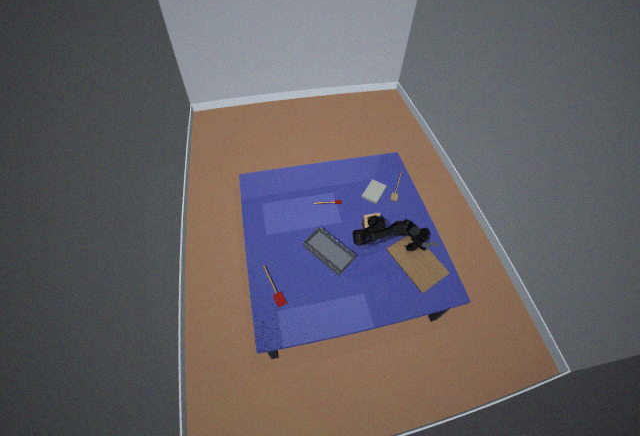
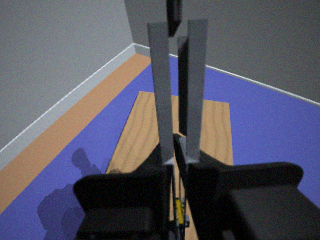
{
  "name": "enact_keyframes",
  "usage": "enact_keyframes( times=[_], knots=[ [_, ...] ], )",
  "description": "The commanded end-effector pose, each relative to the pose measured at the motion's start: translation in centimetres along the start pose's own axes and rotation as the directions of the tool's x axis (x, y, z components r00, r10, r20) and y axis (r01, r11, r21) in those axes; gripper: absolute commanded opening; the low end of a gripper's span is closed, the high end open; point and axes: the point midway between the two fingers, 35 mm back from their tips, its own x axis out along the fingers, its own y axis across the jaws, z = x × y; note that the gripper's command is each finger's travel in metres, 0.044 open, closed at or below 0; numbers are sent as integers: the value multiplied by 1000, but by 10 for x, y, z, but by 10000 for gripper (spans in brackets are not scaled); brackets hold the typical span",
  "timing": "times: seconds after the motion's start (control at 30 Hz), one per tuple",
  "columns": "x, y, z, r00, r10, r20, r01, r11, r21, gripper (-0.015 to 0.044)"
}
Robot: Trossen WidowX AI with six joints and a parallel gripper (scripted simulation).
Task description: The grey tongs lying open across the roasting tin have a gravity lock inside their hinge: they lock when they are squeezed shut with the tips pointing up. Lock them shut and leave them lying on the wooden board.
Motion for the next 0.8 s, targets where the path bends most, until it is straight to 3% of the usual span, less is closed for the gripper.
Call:
enact_keyframes(
  times=[0.0,0.77],
  knots=[
    [0,0,1,1000,-1,2,1,1000,1,-150],
    [8,11,11,997,49,-56,-49,999,1,-150]
  ],
)
